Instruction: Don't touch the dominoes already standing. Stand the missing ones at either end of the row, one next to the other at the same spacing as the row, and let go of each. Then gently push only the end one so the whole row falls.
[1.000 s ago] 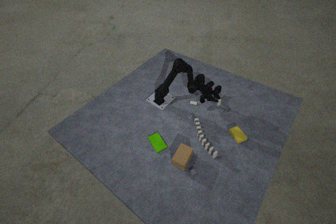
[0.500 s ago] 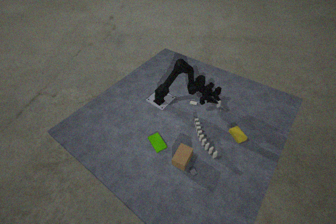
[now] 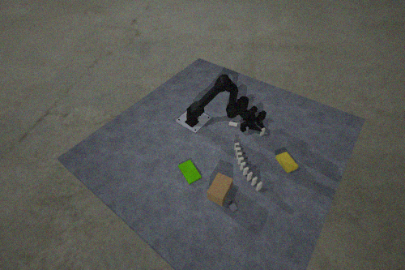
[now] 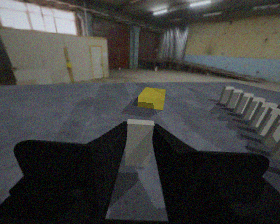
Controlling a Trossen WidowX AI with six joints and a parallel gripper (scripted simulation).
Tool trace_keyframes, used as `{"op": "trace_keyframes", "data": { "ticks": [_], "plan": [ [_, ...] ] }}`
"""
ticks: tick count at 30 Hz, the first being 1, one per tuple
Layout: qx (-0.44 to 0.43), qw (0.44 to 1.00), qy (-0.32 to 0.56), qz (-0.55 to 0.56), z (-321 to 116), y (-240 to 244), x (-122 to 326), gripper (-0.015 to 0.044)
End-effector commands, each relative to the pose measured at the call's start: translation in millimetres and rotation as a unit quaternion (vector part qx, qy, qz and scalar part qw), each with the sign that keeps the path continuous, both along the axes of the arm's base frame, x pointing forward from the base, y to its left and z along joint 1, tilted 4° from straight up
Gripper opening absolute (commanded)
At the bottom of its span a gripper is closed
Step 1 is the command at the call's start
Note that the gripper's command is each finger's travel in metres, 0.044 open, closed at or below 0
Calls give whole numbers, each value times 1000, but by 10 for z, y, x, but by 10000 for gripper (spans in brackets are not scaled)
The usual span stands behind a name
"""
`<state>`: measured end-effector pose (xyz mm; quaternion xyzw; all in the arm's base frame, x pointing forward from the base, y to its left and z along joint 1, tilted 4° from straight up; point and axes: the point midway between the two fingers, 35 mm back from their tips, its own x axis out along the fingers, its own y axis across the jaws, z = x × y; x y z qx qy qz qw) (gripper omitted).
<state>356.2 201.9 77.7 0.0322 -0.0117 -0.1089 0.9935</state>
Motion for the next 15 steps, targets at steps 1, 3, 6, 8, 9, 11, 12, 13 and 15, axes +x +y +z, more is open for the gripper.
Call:
{"op": "trace_keyframes", "data": {
  "ticks": [1,3,6,8,9,11,12,13,15],
  "plan": [
    [3,1000,0,1,-27,6,6,107],
    [3,1000,0,1,-27,6,6,107],
    [3,1000,0,1,-27,6,6,107],
    [3,1000,0,1,-27,6,6,160],
    [3,1000,0,1,-27,6,6,186],
    [3,1000,0,1,-27,6,6,238],
    [3,1000,0,1,-27,6,6,265],
    [3,1000,0,1,-27,6,6,291],
    [3,1000,0,1,-27,6,6,343]
  ]
}}
